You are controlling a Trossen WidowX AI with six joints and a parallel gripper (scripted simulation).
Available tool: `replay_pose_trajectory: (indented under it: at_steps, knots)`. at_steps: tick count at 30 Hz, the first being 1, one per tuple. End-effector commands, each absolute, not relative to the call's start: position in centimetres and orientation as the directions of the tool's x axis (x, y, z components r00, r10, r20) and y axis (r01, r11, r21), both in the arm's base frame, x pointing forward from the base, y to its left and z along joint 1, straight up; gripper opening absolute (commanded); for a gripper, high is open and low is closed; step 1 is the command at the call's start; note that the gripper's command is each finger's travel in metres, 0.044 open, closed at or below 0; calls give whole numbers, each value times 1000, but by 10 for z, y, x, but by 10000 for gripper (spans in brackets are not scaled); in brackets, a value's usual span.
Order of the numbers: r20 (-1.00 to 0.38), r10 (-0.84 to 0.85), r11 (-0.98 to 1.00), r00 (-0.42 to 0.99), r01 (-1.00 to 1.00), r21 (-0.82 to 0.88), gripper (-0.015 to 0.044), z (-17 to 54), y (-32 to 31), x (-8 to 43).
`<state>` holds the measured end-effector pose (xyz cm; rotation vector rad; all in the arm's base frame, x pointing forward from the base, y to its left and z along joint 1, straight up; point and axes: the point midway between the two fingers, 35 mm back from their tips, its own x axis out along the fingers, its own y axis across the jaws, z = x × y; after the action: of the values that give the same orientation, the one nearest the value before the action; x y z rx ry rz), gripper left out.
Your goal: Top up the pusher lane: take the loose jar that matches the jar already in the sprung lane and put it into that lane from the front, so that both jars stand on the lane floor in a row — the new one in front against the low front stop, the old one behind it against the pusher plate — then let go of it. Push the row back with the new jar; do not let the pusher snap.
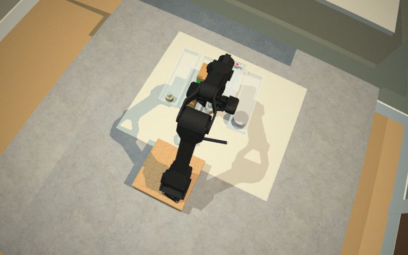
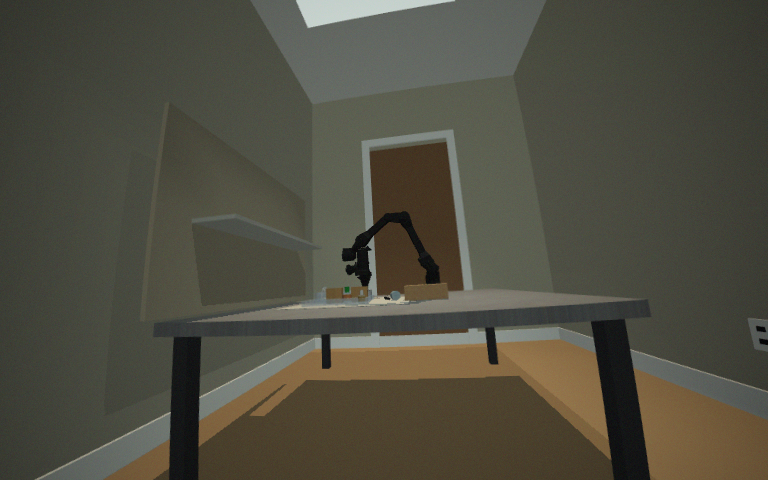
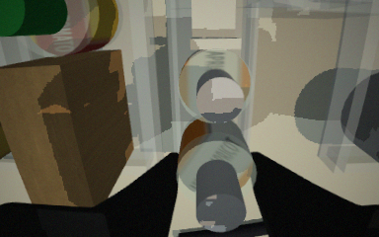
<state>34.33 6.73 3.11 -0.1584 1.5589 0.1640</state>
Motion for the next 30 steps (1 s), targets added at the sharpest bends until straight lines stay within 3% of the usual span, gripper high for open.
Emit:
replay_pose_trajectory:
  at_steps: [1,30]
  knots:
    - [-1000,6,979,29,-206,0,0,30,68,349]
    - [-1000,6,979,29,-206,0,0,20,68,349]
